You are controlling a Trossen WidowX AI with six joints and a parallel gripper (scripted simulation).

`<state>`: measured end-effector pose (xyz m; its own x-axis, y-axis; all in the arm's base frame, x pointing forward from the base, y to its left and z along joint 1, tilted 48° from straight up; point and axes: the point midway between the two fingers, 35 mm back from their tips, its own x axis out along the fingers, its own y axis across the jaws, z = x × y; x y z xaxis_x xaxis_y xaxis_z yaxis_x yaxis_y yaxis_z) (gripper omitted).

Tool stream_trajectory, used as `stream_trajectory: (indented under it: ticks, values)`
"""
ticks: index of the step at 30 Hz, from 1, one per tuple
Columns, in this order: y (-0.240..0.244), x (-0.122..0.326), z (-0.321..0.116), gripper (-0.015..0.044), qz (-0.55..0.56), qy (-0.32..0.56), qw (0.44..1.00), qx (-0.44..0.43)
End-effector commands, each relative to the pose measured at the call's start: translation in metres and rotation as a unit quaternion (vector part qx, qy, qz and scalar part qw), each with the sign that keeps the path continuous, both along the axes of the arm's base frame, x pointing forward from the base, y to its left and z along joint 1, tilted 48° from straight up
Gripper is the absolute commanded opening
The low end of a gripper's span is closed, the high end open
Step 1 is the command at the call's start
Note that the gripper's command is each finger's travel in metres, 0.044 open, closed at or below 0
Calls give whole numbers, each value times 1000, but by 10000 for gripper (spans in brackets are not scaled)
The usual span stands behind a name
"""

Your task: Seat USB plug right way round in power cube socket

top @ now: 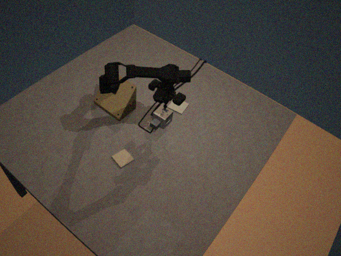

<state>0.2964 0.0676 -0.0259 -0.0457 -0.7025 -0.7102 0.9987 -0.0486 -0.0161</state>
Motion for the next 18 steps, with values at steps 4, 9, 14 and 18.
stream_trajectory:
  ticks: [4,9,14,18]
  values:
    - [0,-1,-2,0,0,3,1000,5]
    - [-1,-1,-2,0,0,3,1000,7]
    - [-1,-1,-3,0,0,2,1000,9]
    - [-1,-1,-3,0,0,2,1000,11]
